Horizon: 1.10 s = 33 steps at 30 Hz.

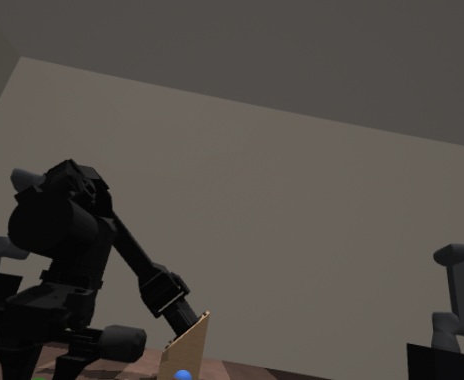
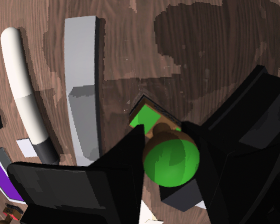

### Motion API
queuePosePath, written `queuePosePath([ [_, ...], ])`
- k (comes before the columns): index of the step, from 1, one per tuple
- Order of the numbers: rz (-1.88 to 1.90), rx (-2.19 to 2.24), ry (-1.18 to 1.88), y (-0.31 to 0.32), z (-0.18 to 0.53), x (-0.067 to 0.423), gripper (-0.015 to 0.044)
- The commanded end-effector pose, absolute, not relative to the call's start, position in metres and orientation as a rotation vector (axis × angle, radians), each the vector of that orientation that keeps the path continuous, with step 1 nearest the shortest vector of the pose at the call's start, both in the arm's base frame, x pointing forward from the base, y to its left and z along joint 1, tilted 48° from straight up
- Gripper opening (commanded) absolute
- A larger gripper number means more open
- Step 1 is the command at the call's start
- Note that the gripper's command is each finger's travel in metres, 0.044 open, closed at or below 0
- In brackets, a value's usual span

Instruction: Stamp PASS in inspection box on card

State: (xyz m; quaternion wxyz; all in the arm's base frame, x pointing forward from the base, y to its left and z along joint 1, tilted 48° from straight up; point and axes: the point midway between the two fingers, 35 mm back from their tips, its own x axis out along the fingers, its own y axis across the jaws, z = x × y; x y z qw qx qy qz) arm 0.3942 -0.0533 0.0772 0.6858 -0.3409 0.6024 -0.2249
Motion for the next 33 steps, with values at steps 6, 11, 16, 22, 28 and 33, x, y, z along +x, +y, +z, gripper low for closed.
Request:
queuePosePath([
  [6, -0.505, -0.763, 1.349, -0.05, 0.08, 0.394, 0.0],
  [11, -0.505, -0.764, 1.348, -0.048, 0.081, 0.394, 0.0],
  [16, -0.505, -0.764, 1.348, -0.047, 0.083, 0.393, 0.0],
  [22, -0.506, -0.765, 1.347, -0.044, 0.085, 0.393, 0.0],
  [28, -0.506, -0.765, 1.346, -0.042, 0.086, 0.393, 0.0],
  [33, -0.506, -0.766, 1.346, -0.04, 0.088, 0.392, 0.0],
])
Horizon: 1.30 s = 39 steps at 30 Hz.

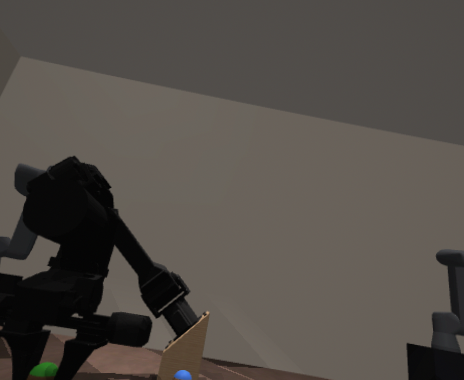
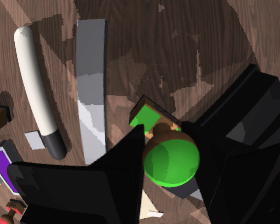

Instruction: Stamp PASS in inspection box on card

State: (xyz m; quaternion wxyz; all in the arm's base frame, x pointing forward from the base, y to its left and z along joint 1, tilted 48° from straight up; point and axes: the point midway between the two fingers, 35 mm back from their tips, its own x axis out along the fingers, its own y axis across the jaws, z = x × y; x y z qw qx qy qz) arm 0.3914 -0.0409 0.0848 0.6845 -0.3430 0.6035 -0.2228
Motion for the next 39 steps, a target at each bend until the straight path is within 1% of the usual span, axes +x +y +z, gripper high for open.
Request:
queuePosePath([
  [1, -0.506, -0.766, 1.346, -0.04, 0.088, 0.392, 0.0],
  [39, -0.508, -0.77, 1.341, -0.026, 0.1, 0.389, 0.0],
])
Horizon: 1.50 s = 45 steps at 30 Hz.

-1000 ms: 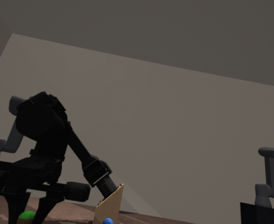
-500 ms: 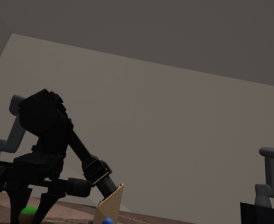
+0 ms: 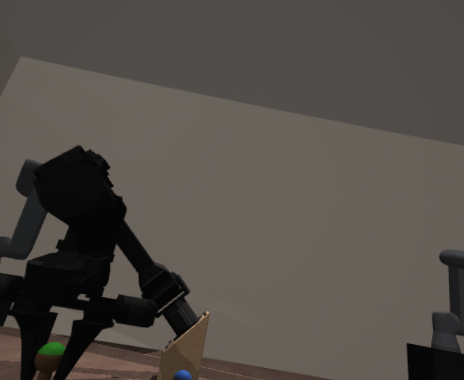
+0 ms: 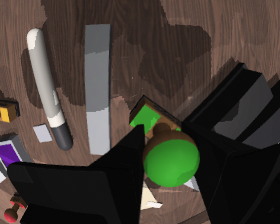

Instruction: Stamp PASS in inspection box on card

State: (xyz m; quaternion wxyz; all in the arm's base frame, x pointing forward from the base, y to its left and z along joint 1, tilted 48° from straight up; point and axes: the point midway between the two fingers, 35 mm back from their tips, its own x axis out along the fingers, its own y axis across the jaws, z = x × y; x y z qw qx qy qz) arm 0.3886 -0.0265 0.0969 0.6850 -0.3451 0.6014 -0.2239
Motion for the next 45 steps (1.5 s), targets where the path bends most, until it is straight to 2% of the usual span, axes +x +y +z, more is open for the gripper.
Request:
queuePosePath([
  [1, -0.508, -0.771, 1.341, -0.025, 0.1, 0.389, 0.0],
  [45, -0.512, -0.777, 1.333, -0.01, 0.114, 0.385, 0.0],
])
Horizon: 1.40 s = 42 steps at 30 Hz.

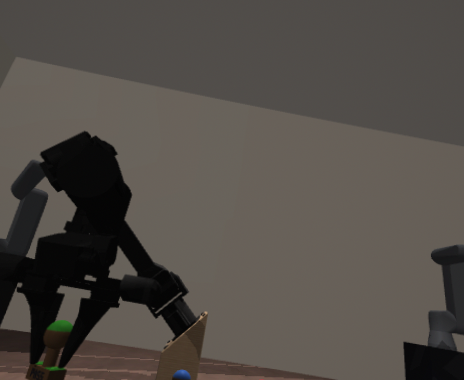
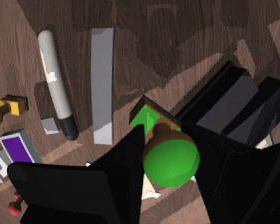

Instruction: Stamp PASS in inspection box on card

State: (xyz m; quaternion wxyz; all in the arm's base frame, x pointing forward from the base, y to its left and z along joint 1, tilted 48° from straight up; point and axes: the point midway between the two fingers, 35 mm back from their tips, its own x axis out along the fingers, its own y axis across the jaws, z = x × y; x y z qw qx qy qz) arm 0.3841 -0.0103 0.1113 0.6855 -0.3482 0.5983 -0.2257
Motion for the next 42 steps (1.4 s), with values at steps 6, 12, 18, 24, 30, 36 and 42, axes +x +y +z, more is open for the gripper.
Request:
queuePosePath([
  [6, -0.513, -0.778, 1.332, -0.007, 0.116, 0.384, 0.0],
  [12, -0.513, -0.779, 1.331, -0.005, 0.118, 0.383, 0.0],
  [18, -0.514, -0.78, 1.33, -0.003, 0.12, 0.383, 0.0],
  [24, -0.5, -0.773, 1.332, 0.02, 0.097, 0.377, 0.0],
  [30, -0.485, -0.764, 1.337, 0.057, 0.058, 0.36, 0.0],
  [36, -0.482, -0.762, 1.341, 0.088, 0.021, 0.337, 0.0],
  [42, -0.491, -0.767, 1.34, 0.112, -0.012, 0.308, 0.0],
])
